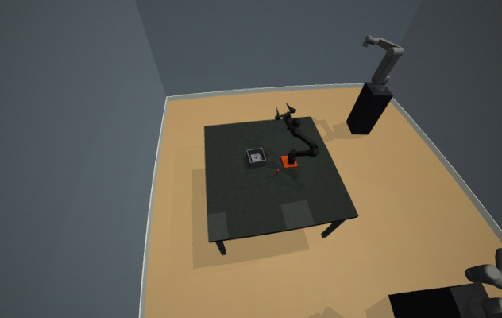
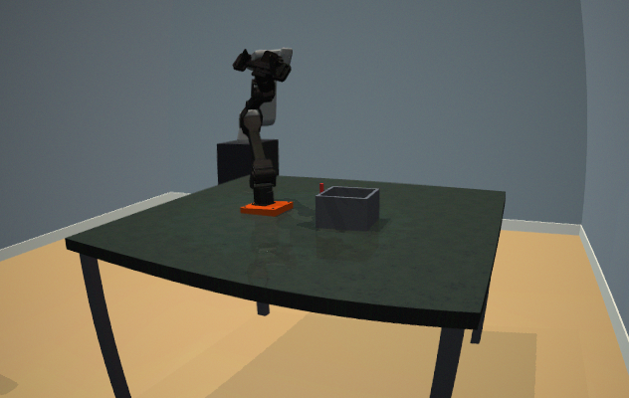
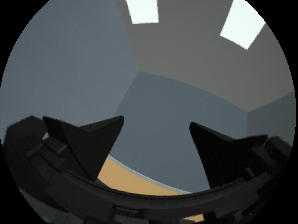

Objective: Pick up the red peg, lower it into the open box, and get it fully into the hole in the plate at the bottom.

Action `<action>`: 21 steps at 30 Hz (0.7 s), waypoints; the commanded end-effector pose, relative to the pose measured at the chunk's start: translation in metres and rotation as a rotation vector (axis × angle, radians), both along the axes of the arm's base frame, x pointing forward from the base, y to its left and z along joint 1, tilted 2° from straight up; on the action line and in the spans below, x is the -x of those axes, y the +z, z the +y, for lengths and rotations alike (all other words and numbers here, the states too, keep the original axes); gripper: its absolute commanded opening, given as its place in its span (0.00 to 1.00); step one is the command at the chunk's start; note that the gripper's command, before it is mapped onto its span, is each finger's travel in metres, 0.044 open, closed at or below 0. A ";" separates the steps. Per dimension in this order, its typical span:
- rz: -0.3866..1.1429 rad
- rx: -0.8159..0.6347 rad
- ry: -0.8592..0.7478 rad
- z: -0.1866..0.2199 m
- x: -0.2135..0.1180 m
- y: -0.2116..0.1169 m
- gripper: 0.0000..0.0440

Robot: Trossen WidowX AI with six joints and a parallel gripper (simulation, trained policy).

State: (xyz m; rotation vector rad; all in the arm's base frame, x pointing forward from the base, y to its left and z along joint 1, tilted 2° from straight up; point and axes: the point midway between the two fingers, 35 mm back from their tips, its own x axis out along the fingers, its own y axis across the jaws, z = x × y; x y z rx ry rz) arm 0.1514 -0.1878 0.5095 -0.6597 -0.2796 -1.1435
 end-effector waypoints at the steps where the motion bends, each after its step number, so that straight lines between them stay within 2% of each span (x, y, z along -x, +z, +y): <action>1: 0.007 -0.104 0.096 0.002 -0.022 -0.020 1.00; 11: 0.042 -0.356 0.318 0.023 -0.069 -0.070 1.00; 21: 0.102 -0.629 0.503 0.061 -0.106 -0.124 1.00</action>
